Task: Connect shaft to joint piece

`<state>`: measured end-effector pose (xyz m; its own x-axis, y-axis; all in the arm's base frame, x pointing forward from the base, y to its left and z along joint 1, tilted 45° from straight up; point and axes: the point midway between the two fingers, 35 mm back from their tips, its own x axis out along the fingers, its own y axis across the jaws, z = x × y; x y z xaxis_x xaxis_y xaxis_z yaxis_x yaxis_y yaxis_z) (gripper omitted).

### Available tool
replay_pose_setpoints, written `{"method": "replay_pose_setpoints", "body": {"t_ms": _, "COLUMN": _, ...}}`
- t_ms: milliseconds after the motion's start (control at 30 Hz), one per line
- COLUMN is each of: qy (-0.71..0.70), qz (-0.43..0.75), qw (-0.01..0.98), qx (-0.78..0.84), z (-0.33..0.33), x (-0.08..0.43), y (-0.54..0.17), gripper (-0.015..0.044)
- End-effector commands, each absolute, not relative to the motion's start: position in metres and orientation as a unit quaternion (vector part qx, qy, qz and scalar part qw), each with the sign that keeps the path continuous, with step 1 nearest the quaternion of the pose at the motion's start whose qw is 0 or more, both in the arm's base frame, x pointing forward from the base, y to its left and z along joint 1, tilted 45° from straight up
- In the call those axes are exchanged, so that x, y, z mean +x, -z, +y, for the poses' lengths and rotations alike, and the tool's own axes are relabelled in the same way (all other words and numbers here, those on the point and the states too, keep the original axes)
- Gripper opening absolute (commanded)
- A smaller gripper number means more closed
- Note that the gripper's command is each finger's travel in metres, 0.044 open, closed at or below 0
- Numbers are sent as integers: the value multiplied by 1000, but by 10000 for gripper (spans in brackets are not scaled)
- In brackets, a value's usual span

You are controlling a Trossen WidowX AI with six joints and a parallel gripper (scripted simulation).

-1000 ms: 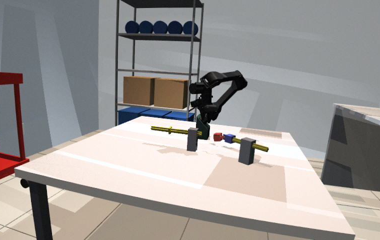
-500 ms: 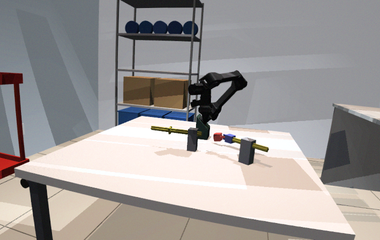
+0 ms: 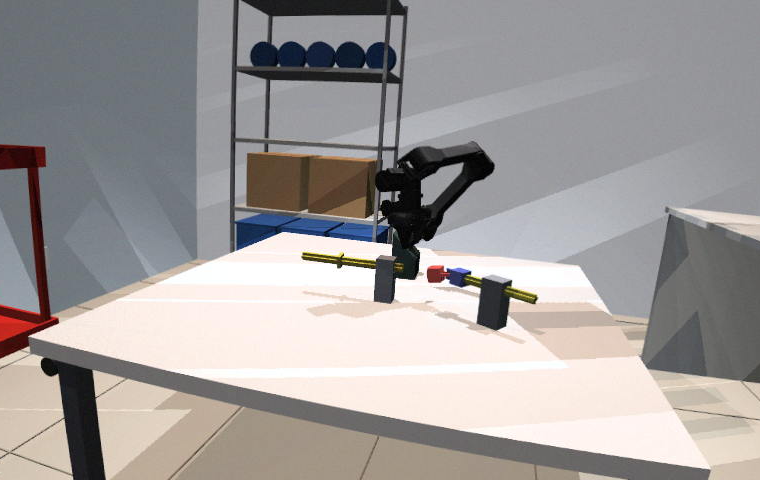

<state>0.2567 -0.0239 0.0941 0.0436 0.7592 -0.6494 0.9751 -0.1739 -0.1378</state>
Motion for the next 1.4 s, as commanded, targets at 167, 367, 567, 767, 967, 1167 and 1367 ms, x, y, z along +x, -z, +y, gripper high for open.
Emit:
{"method": "replay_pose_setpoints", "body": {"t_ms": 167, "qy": 312, "qz": 617, "qw": 170, "qx": 702, "z": 2, "x": 260, "y": -67, "gripper": 440}}
{"method": "replay_pose_setpoints", "body": {"t_ms": 367, "qy": 310, "qz": 618, "qw": 169, "qx": 702, "z": 23, "x": 259, "y": -47, "gripper": 440}}
{"method": "replay_pose_setpoints", "body": {"t_ms": 567, "qy": 309, "qz": 619, "qw": 169, "qx": 702, "z": 32, "x": 258, "y": -40, "gripper": 440}}
{"method": "replay_pose_setpoints", "body": {"t_ms": 767, "qy": 312, "qz": 617, "qw": 172, "qx": 702, "z": 50, "x": 267, "y": -59, "gripper": 440}}
{"method": "replay_pose_setpoints", "body": {"t_ms": 967, "qy": 308, "qz": 618, "qw": 169, "qx": 703, "z": 74, "x": 273, "y": -83, "gripper": 440}}
{"method": "replay_pose_setpoints", "body": {"t_ms": 1167, "qy": 307, "qz": 619, "qw": 167, "qx": 703, "z": 80, "x": 274, "y": -88, "gripper": 440}}
{"method": "replay_pose_setpoints", "body": {"t_ms": 1367, "qy": 307, "qz": 619, "qw": 168, "qx": 703, "z": 87, "x": 275, "y": -83, "gripper": 440}}
